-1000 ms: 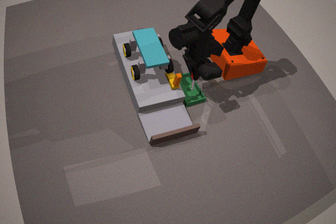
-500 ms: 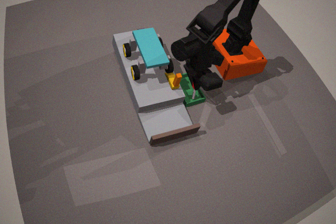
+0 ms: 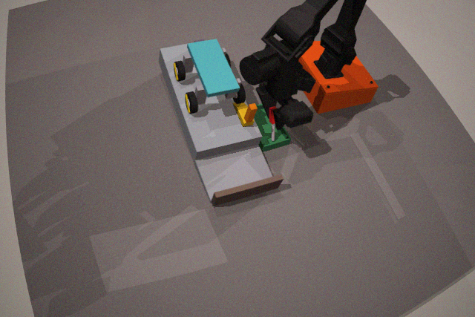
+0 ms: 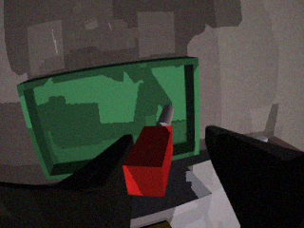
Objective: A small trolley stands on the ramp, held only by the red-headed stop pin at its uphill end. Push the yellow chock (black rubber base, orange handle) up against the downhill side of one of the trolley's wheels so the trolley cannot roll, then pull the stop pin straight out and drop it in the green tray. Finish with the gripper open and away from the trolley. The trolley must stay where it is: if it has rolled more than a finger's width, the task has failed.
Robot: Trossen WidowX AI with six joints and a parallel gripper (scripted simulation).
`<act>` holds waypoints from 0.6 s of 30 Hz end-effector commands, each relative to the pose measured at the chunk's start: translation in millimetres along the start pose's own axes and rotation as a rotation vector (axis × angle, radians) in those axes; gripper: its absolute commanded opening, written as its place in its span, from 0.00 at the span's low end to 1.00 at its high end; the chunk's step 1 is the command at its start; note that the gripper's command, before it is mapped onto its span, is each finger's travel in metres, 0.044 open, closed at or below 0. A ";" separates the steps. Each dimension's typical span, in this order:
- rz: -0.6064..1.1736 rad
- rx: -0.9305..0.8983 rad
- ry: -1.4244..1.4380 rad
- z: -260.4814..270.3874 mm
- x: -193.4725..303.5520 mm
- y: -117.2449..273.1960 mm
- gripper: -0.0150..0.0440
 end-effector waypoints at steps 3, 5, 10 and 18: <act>-0.001 0.002 0.002 4.3 0.7 -1.0 0.58; -0.001 0.002 0.002 5.4 0.8 -1.2 0.58; -0.001 0.002 0.002 8.0 1.3 -1.9 0.58; -0.001 0.001 0.002 12.1 1.9 -3.0 0.58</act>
Point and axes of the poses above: the point midway between the two fingers, 35 mm back from their tips, its own y axis back along the fingers, its own z axis across the jaws, x = y × z, the point moved 10 cm from there along y, back along the fingers, and after that the axes turned 9 degrees about -y, right-handed, at the moved point
